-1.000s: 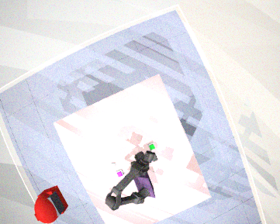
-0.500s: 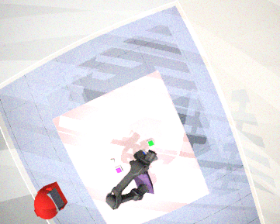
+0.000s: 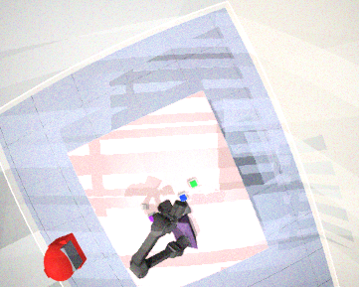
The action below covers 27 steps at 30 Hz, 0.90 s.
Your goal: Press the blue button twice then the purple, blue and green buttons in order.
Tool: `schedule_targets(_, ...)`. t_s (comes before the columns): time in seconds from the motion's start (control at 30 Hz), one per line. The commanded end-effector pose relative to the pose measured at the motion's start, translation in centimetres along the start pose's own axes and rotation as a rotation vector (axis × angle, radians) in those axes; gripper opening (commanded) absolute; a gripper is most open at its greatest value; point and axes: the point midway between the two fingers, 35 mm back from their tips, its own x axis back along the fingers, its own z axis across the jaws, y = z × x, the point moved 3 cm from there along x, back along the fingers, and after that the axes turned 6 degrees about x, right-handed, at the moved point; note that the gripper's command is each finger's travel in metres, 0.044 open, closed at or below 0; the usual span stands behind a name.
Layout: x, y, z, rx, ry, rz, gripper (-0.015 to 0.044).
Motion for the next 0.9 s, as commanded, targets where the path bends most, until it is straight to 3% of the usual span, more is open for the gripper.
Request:
schedule_targets(0.0, 0.2, -0.2, 6.0, -0.002, 0.003, -0.002, 0.0020)
schedule_targets(0.27, -0.5, -3.3, 15.4, 0.000, 0.023, -0.001, 0.0020)
schedule_targets(0.53, -0.7, -3.4, 15.6, 0.000, 0.023, -0.001, 0.0020)
schedule_targets(0.7, -5.9, -3.3, 15.8, 0.001, 0.022, -0.003, 0.0020)
schedule_targets(0.87, -6.7, -3.4, 15.8, 0.002, 0.026, -0.003, 0.0020)
